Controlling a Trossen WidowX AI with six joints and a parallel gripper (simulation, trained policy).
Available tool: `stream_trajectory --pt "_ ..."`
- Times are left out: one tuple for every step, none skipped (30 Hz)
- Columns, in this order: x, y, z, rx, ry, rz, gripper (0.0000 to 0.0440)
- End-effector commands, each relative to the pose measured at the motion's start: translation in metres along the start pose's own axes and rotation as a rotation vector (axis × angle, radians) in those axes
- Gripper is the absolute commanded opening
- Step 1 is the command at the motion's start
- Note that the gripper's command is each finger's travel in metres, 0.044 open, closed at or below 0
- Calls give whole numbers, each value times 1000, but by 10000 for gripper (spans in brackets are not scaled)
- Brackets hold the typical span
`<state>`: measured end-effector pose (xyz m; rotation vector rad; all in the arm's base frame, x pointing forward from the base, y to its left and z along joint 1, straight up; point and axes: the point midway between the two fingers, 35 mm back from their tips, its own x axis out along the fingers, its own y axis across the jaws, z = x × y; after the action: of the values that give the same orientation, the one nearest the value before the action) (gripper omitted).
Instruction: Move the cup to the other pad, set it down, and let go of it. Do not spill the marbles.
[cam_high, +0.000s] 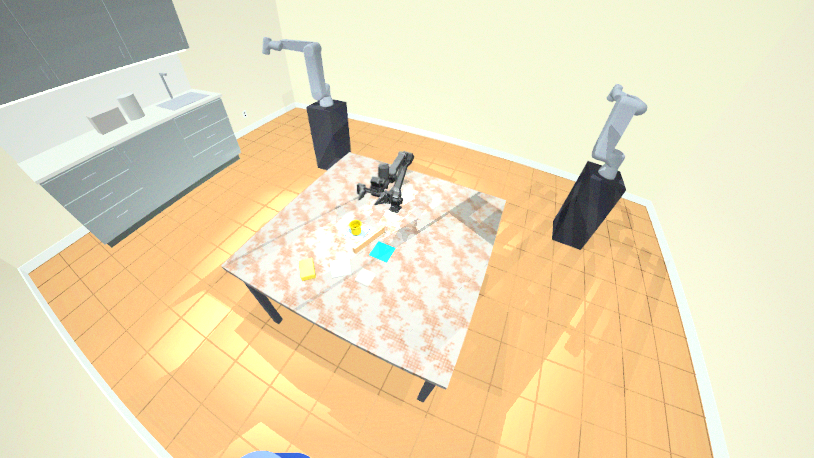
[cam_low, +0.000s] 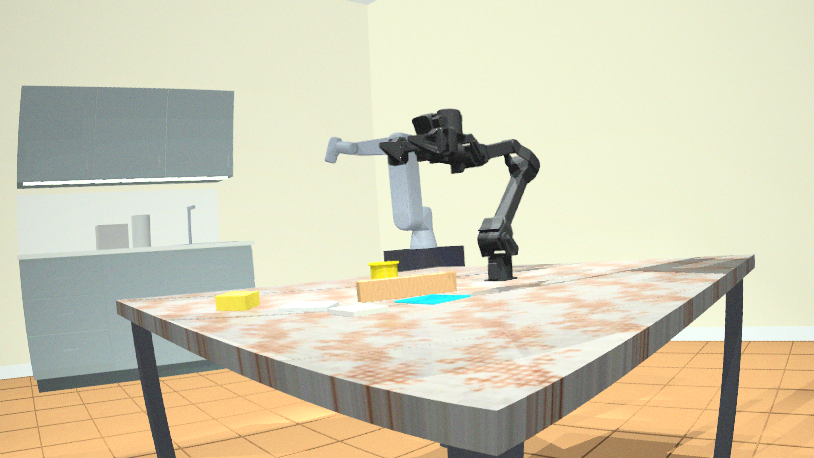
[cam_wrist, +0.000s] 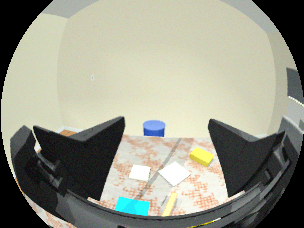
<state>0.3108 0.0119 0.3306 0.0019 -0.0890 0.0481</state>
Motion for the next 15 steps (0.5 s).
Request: stream_trajectory --pt "0 0 -1 1 7 -4 374" --pt "0 -1 -2 3 14 -8 347" --pt "0 -1 -3 5 24 -11 321" --pt "0 -2 -4 8 34 -14 295" --pt "0 -2 -6 11 44 -17 269" --pt "1 -2 -7 15 55 -19 243" --pt "1 -2 -9 19 66 -21 216" --pt "1 -2 -10 23 78 -23 190" --pt "1 -1 -12 27 90 -24 164" --pt "1 -1 -13 32 103 -25 137" --pt "1 -1 -15 36 116 -26 111" --pt "2 0 -16 41 130 -27 86" --pt "2 0 -18 45 145 -27 68" --pt "2 1 -20 50 159 -26 65" --pt "3 2 -21 54 174 -25 65"
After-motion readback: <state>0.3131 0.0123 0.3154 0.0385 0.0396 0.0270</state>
